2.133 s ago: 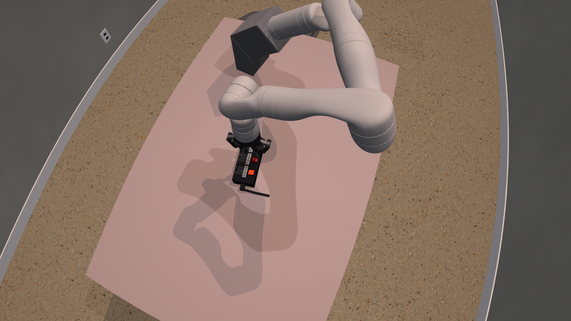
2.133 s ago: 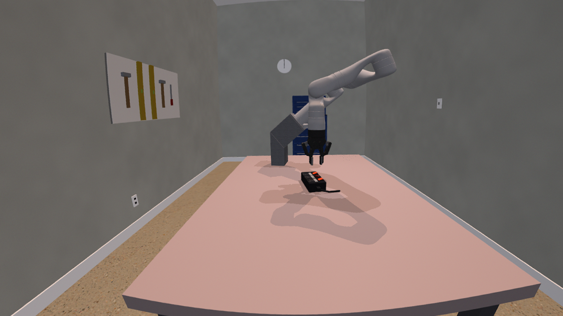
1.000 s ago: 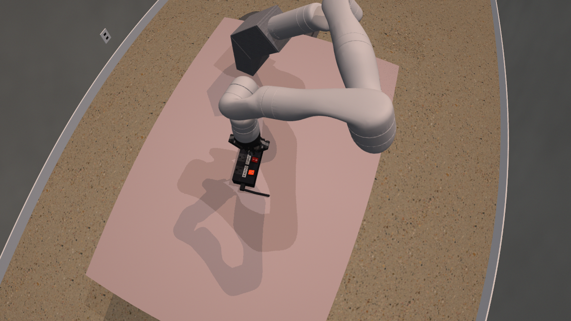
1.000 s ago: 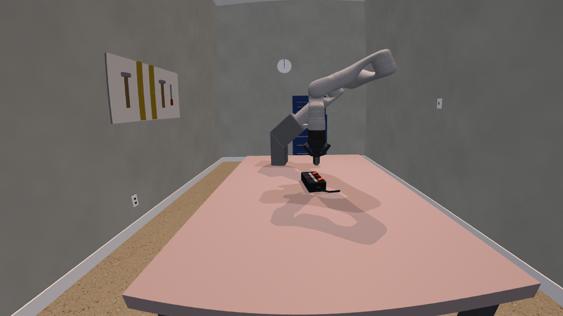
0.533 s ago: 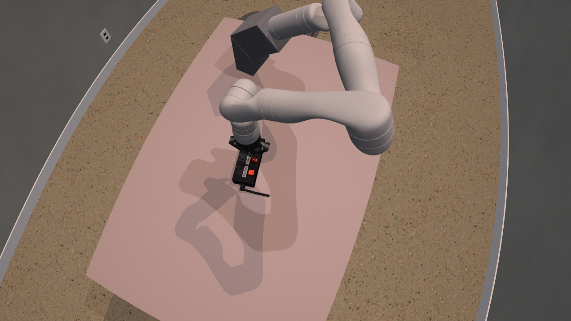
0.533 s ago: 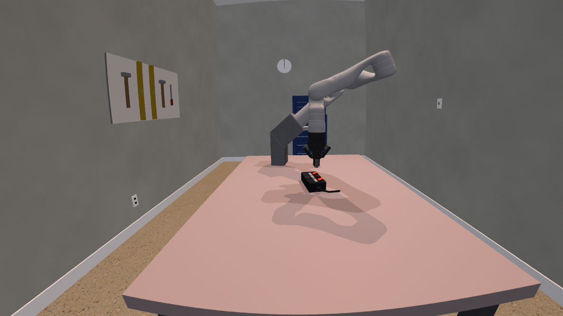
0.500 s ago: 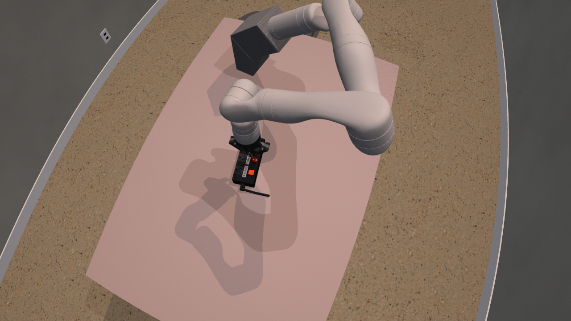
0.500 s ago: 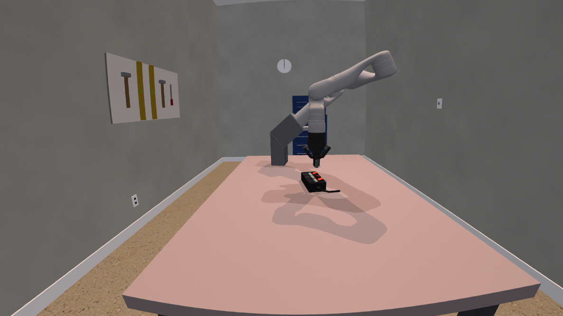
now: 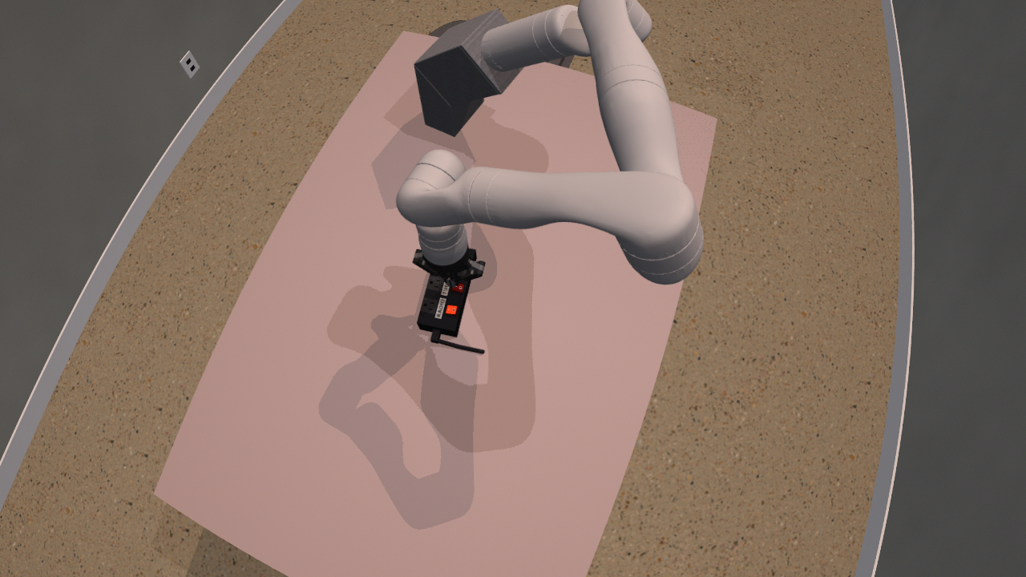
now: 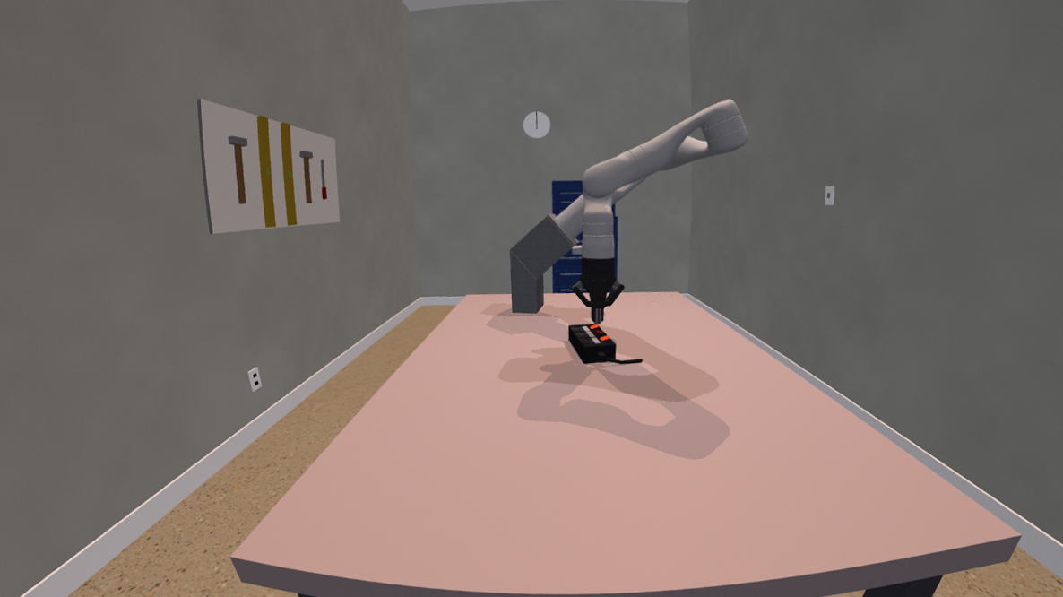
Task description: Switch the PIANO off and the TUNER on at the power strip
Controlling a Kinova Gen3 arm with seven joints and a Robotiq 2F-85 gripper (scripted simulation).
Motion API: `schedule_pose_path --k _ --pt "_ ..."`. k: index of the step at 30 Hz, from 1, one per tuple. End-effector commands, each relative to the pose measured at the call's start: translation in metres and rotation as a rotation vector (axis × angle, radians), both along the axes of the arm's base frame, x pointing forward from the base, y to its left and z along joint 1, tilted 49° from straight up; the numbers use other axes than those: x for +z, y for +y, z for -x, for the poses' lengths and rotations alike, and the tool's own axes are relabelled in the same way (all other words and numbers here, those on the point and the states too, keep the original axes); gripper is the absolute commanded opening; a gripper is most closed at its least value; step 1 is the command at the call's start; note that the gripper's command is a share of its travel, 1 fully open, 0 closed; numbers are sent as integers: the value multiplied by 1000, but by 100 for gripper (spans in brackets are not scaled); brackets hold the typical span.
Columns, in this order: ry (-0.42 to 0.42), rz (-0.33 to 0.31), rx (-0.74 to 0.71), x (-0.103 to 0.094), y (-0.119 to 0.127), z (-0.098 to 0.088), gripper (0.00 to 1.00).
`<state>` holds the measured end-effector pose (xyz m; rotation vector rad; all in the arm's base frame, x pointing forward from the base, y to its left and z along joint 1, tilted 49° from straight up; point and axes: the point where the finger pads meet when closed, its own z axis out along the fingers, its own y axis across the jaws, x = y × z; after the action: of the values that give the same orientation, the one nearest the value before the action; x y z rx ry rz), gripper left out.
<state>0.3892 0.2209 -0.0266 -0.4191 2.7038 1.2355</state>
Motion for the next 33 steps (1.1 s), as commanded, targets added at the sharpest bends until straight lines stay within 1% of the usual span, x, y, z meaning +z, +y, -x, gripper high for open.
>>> schedule_pose_path --k 1,15,33 --pt "3 1 2 -2 1 1 0" --pt "3 1 2 -9 9 1 0" --pt "3 1 2 -10 10 1 0"
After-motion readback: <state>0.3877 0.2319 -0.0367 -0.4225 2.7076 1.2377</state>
